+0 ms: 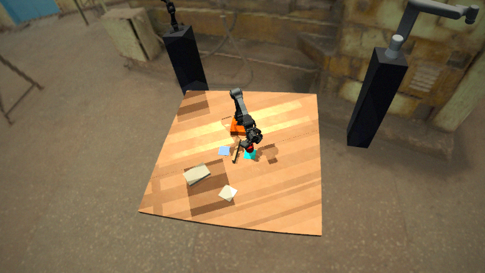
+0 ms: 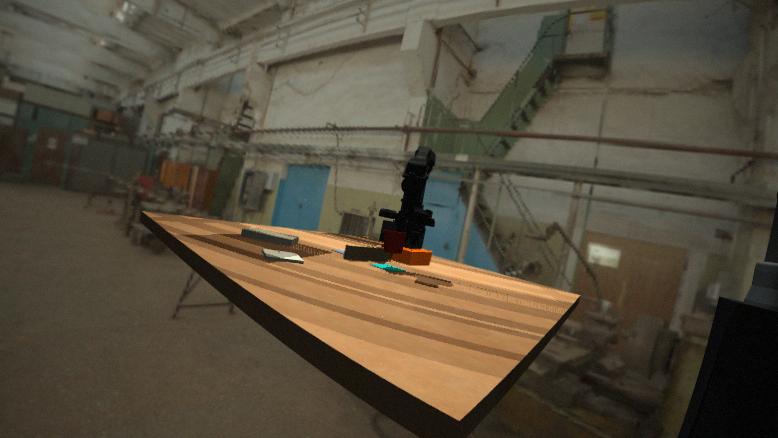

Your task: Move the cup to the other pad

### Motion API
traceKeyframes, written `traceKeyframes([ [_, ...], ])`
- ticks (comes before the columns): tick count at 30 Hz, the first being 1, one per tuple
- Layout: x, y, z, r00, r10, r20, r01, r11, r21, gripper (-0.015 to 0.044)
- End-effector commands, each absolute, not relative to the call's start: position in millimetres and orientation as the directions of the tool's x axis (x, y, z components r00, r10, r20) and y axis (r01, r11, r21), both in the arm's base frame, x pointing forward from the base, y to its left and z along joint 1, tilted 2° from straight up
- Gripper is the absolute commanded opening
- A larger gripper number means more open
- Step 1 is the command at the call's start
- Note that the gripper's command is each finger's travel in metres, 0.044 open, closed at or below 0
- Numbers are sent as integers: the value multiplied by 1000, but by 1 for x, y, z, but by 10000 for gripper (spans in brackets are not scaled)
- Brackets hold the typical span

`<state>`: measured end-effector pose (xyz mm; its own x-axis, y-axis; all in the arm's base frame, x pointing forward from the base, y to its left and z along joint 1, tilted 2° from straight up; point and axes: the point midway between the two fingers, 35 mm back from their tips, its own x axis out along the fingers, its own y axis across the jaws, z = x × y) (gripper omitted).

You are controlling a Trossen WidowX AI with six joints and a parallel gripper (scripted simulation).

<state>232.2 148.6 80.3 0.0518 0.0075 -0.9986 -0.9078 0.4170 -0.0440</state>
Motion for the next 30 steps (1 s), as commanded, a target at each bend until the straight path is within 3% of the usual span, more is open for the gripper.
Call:
traceKeyframes([
  [1, 233, 148, 73, 52, 3, -999, -906, 421, -46, 0],
  [30, 234, 148, 31, 52, 3, -999, -906, 421, -46, 0],
])
